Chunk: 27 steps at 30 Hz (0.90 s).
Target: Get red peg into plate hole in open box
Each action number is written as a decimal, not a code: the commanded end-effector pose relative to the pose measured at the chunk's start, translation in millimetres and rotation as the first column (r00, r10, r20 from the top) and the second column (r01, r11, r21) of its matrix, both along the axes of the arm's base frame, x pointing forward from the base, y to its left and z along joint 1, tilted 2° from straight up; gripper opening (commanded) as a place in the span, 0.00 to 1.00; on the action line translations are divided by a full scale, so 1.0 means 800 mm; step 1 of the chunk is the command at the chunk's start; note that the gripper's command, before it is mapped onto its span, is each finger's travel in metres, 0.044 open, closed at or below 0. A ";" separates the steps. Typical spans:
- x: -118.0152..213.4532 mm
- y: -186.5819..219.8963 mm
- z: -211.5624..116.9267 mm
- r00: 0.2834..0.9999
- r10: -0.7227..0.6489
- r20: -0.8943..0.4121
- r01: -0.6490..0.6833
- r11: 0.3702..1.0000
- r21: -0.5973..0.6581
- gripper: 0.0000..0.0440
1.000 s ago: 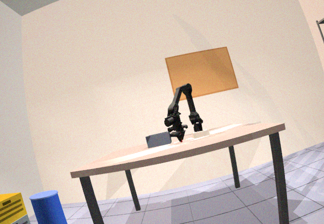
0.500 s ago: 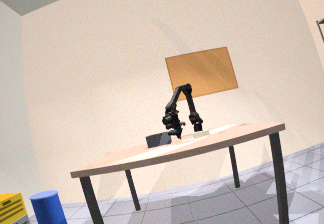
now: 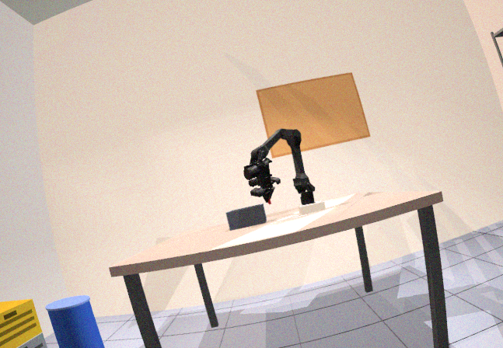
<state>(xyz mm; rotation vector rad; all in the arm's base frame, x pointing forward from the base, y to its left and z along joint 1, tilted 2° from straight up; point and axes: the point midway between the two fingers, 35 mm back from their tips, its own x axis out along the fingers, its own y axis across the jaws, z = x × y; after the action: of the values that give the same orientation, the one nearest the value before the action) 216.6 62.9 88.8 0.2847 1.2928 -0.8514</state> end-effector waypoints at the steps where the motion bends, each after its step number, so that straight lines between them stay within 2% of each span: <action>1: 0.013 -0.013 0.021 0.998 -0.036 0.049 0.036 0.999 -0.007 0.00; 13: 0.055 -0.066 0.042 0.975 -0.174 0.137 0.176 0.984 -0.007 0.00; 27: 0.100 -0.137 0.030 0.952 -0.255 0.171 0.257 0.966 0.014 0.00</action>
<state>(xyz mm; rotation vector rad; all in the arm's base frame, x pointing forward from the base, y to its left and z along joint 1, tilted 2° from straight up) 286.6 -34.4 115.9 0.5075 1.1087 -1.0276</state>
